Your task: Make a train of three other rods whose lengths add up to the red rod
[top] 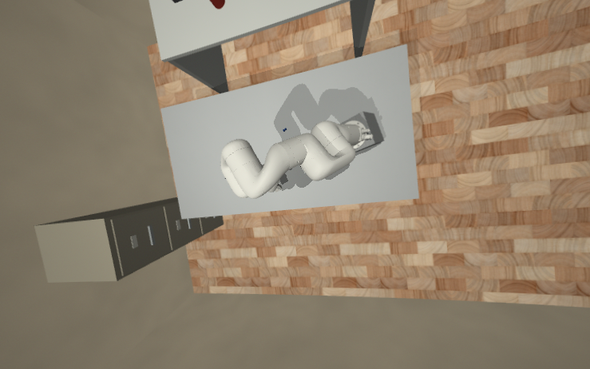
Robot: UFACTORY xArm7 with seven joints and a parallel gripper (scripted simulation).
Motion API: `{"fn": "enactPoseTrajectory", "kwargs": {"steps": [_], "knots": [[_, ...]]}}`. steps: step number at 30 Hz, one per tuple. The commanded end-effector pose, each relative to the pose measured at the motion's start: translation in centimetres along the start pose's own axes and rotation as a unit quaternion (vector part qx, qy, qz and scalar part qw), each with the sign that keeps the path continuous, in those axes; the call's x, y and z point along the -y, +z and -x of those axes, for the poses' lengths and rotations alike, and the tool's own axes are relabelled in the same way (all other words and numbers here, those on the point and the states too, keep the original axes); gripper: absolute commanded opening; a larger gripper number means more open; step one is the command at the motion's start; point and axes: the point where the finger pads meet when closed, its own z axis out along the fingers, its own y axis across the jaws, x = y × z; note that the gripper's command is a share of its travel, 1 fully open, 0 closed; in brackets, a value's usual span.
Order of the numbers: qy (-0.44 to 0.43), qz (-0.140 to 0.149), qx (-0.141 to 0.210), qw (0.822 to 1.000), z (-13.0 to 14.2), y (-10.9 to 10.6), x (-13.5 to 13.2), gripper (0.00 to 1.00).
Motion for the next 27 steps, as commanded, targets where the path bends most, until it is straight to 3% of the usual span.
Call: {"fn": "enactPoseTrajectory", "kwargs": {"steps": [1,27], "knots": [[0.0,0.002,0.0,1.0,0.01,0.28,-0.12,0.24],[0.0,0.002,0.0,1.0,0.01,1.06,-0.13,0.24]]}}
